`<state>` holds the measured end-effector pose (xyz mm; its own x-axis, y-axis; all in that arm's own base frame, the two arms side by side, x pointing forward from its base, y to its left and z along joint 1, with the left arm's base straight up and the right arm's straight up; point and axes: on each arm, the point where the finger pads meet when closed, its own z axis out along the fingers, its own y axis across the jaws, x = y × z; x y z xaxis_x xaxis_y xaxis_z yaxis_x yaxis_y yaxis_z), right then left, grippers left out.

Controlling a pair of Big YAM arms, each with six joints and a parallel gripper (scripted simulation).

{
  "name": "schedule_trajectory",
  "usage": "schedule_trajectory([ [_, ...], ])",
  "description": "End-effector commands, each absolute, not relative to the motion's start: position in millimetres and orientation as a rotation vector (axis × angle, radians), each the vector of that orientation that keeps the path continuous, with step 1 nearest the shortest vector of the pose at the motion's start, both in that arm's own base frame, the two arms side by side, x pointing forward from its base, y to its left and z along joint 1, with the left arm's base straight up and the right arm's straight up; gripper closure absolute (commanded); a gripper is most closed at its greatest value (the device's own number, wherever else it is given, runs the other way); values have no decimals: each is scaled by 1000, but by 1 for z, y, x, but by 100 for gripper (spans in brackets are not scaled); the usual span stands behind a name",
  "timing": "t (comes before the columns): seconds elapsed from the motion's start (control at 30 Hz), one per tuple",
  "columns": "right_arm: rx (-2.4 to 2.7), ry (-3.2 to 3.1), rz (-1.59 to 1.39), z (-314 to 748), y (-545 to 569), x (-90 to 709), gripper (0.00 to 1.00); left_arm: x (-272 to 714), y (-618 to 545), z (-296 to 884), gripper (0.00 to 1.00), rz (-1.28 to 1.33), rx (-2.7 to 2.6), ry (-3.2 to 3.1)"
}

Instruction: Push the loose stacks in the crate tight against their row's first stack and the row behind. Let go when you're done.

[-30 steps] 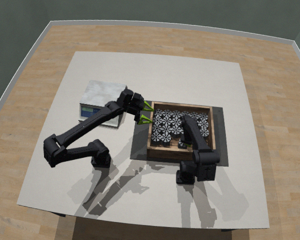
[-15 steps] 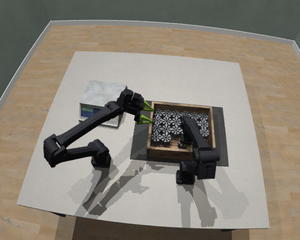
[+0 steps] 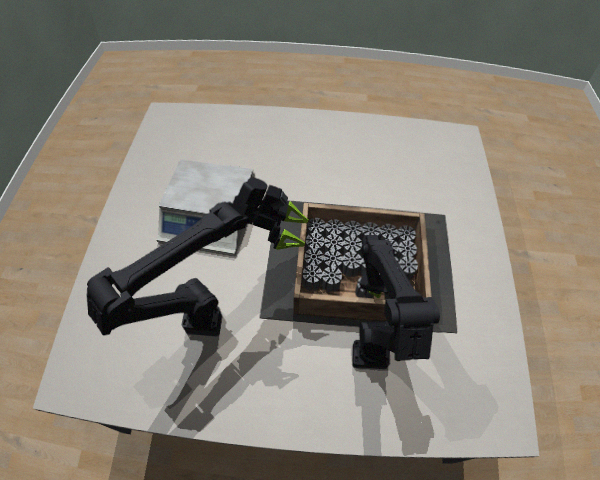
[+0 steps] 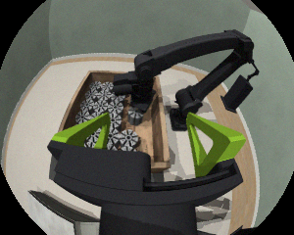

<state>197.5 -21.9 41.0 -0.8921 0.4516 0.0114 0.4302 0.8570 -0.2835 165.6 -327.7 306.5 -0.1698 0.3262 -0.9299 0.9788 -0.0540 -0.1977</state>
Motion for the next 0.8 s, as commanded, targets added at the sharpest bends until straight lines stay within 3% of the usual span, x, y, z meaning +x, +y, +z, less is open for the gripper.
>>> schedule_trajectory([
  [0.0,-716,-3021,402,58,-14,226,100,172,-341,350,0,-1235,1414,1466],
  [0.77,-721,-2998,406,58,14,240,100,172,-341,350,0,-1235,1414,1466],
])
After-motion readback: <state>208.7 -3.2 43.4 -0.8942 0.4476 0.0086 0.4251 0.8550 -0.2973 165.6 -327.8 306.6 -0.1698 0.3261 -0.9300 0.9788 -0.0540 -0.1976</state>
